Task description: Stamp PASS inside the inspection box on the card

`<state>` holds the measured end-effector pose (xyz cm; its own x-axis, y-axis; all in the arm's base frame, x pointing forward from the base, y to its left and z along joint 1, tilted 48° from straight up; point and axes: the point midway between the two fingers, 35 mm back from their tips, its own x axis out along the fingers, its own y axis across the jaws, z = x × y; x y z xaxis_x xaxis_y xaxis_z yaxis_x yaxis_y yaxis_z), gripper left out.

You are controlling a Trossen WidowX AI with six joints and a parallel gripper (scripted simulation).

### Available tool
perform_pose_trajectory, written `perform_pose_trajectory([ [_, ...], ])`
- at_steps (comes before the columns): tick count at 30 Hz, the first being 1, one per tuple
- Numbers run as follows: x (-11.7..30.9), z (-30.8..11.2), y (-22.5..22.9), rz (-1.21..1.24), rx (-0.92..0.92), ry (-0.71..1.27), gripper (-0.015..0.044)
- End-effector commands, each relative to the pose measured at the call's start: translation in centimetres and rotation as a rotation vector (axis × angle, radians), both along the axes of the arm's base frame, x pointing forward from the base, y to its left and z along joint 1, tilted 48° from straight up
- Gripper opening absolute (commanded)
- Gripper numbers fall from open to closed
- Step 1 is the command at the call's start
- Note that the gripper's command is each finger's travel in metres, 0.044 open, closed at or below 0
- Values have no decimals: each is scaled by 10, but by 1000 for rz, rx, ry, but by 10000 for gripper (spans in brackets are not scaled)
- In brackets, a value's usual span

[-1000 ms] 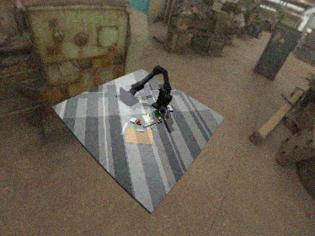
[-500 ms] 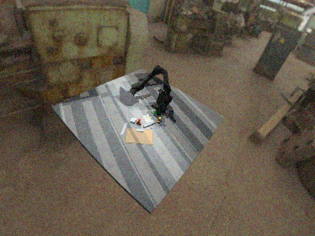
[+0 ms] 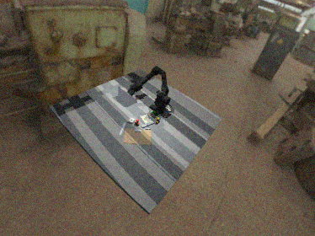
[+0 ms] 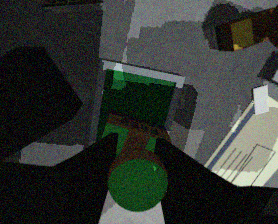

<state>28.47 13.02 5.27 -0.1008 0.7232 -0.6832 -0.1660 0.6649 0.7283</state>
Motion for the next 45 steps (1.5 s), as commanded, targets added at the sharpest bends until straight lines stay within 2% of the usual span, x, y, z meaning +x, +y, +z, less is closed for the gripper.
perform_pose_trajectory([
  [1,-3,-3,4,3,5,9,0],
  [45,-5,-9,10,8,7,4,0],
])
